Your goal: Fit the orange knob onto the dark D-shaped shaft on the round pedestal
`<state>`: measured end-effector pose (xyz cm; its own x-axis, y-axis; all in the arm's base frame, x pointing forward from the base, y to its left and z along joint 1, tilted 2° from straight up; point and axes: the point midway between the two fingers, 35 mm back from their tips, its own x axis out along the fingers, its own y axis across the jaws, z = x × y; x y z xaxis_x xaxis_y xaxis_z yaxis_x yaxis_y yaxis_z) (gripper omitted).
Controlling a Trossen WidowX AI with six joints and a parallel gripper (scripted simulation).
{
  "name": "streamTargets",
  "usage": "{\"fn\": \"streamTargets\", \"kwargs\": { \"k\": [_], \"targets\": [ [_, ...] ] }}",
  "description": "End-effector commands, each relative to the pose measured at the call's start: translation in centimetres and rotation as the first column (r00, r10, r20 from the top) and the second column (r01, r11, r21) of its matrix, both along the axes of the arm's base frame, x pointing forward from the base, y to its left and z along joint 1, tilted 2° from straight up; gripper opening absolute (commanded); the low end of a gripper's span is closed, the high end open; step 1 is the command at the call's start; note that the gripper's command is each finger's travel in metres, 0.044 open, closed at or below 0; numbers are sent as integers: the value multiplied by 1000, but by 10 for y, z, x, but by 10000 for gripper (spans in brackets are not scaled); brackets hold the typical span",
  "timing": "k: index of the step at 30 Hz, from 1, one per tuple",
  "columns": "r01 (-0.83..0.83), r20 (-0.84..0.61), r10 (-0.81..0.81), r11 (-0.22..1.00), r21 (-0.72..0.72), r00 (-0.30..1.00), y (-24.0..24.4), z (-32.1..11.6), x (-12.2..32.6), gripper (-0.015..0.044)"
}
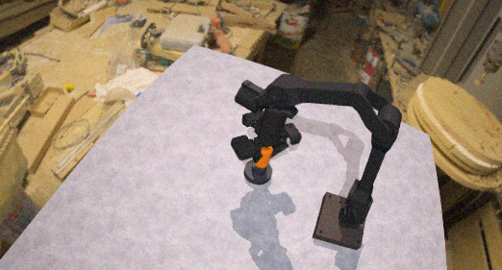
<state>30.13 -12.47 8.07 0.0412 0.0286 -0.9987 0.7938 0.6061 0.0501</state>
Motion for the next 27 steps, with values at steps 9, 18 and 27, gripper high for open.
{"fn": "streamTargets", "kwargs": {
  "k": [9, 18, 27],
  "targets": [
    [-26, 1, 26, 1000, -1, 1000, 0, -1, -1, 0],
    [43, -1, -43, 999, 2, 999, 0, -1, 0, 0],
    [17, 0, -17, 1000, 1, 1000, 0, -7, 1, 0]
  ]
}}
